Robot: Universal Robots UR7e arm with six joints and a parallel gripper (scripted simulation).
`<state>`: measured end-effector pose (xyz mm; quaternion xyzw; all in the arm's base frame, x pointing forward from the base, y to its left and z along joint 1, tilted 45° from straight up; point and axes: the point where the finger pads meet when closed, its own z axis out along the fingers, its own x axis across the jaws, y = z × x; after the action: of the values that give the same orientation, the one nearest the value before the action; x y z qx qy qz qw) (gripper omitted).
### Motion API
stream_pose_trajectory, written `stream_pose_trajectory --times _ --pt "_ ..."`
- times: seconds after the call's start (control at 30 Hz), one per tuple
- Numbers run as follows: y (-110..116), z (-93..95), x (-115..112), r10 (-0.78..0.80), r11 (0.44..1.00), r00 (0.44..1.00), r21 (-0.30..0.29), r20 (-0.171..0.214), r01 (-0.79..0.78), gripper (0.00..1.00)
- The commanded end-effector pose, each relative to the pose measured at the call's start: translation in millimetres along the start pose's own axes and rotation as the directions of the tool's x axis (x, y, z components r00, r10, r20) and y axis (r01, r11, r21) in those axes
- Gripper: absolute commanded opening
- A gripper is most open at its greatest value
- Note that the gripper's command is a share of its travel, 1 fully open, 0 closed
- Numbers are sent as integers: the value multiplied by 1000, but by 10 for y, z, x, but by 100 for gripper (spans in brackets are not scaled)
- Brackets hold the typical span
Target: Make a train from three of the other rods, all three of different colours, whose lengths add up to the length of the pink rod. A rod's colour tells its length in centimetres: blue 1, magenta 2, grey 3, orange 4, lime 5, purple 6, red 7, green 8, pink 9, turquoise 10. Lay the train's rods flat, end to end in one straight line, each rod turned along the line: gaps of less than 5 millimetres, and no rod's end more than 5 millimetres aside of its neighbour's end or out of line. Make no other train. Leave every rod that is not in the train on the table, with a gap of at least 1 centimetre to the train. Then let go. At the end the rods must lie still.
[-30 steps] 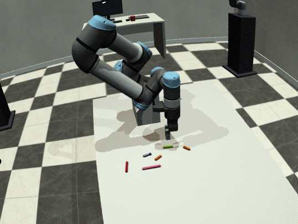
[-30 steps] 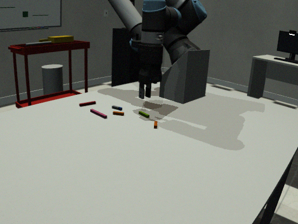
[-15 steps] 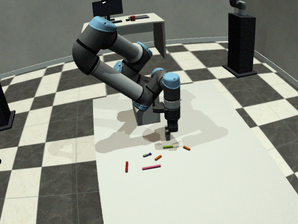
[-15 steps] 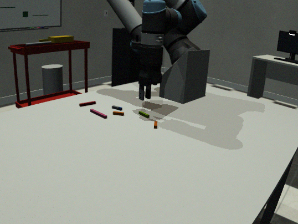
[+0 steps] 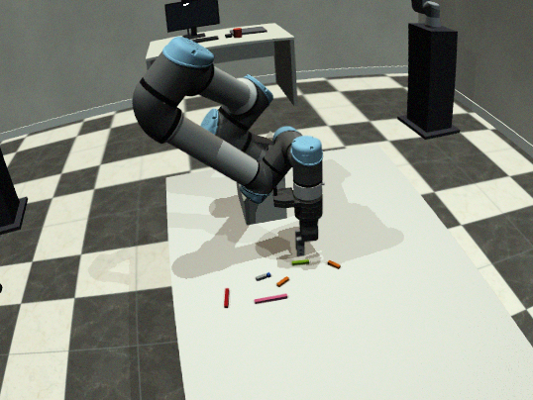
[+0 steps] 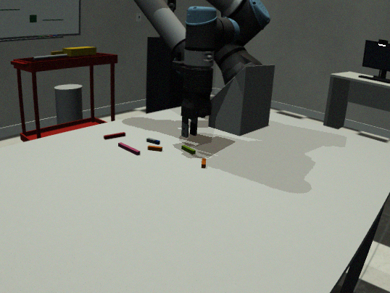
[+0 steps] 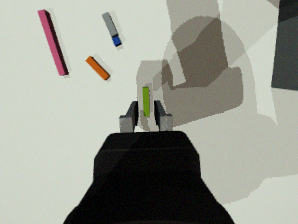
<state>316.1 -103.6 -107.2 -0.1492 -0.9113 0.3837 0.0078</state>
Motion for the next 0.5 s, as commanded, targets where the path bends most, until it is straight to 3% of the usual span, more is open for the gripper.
stream_pose_trajectory --times 0.0,0.47 --pt "1 55 -3 0 1000 1000 0 1 0 54" --pt "3 220 -4 0 1000 1000 0 1 0 54"
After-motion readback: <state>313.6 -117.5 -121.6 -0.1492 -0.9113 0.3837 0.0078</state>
